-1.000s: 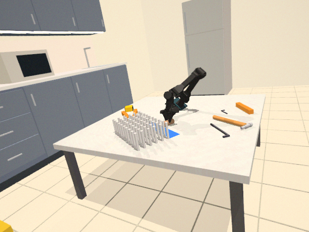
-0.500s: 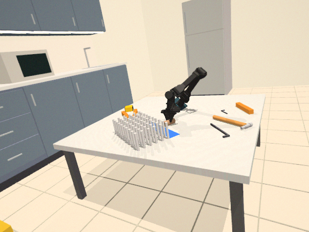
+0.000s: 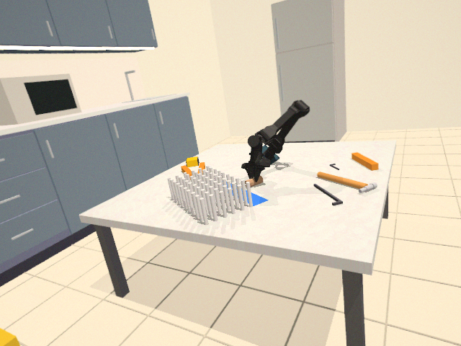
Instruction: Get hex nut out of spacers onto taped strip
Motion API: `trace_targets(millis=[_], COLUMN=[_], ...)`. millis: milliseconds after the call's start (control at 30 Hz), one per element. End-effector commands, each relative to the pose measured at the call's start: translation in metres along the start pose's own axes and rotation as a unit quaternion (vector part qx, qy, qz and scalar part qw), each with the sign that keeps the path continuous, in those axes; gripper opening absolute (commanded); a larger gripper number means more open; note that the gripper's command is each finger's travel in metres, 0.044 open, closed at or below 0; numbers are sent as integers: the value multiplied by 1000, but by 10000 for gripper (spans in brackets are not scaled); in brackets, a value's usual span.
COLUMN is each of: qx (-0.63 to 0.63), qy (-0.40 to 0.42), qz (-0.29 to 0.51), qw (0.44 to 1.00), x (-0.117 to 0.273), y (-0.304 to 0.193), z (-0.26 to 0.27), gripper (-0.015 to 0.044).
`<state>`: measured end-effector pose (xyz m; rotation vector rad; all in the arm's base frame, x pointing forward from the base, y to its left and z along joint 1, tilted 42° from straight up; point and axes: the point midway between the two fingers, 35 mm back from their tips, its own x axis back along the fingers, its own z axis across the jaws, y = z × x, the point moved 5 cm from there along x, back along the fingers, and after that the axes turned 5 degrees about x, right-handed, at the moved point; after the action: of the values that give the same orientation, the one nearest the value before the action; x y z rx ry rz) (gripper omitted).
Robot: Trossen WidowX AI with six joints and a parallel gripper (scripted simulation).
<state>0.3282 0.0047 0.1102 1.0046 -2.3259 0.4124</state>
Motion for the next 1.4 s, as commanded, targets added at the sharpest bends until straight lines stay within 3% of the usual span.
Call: trace_targets(millis=[0,1367], qx=[-2,-2], qy=[1,1], qz=[2,1], qw=[1000,1000], x=[1,11], y=[2,23], z=[0,-2], gripper=[0,0])
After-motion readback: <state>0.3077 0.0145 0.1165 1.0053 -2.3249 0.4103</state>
